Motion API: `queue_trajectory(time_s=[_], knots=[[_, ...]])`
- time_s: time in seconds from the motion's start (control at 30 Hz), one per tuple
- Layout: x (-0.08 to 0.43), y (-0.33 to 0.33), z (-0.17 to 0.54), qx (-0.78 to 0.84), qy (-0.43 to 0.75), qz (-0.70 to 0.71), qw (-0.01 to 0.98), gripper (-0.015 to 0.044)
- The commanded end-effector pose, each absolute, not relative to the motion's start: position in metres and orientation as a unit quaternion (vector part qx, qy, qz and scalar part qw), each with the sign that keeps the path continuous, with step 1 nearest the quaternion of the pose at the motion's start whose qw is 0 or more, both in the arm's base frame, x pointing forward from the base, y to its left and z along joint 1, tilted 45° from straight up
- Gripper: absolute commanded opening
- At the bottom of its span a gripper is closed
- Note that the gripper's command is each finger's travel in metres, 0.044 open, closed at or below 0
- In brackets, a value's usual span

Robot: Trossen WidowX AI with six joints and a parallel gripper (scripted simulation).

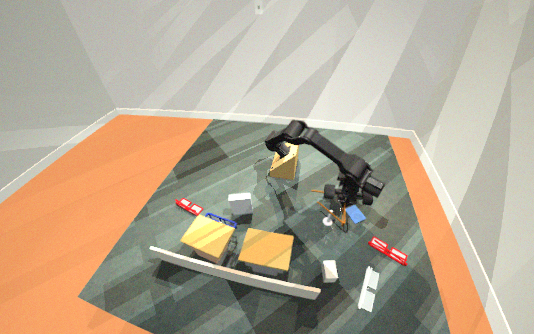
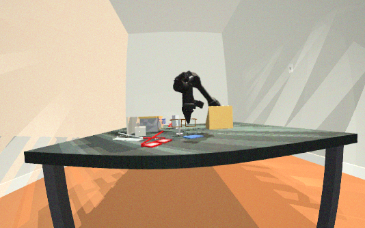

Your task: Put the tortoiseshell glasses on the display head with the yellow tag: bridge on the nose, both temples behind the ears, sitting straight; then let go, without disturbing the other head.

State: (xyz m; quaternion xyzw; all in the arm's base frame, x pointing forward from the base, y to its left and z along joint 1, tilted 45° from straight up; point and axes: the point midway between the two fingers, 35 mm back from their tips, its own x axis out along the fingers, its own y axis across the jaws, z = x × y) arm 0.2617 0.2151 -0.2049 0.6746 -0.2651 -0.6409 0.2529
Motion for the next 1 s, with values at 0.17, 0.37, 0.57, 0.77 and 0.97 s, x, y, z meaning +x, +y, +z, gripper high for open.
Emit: queue_trajectory(time_s=[0.17, 0.37, 0.57, 0.77, 0.97], knots=[[0.257, 0.216, -0.209, 0.673, -0.267, -0.642, 0.252, 0.0], [0.252, 0.219, -0.212, 0.673, -0.267, -0.642, 0.252, 0.0], [0.247, 0.221, -0.214, 0.673, -0.267, -0.642, 0.252, 0.0], [0.242, 0.223, -0.217, 0.673, -0.267, -0.642, 0.251, 0.0], [0.236, 0.225, -0.218, 0.673, -0.267, -0.643, 0.251, 0.0]])
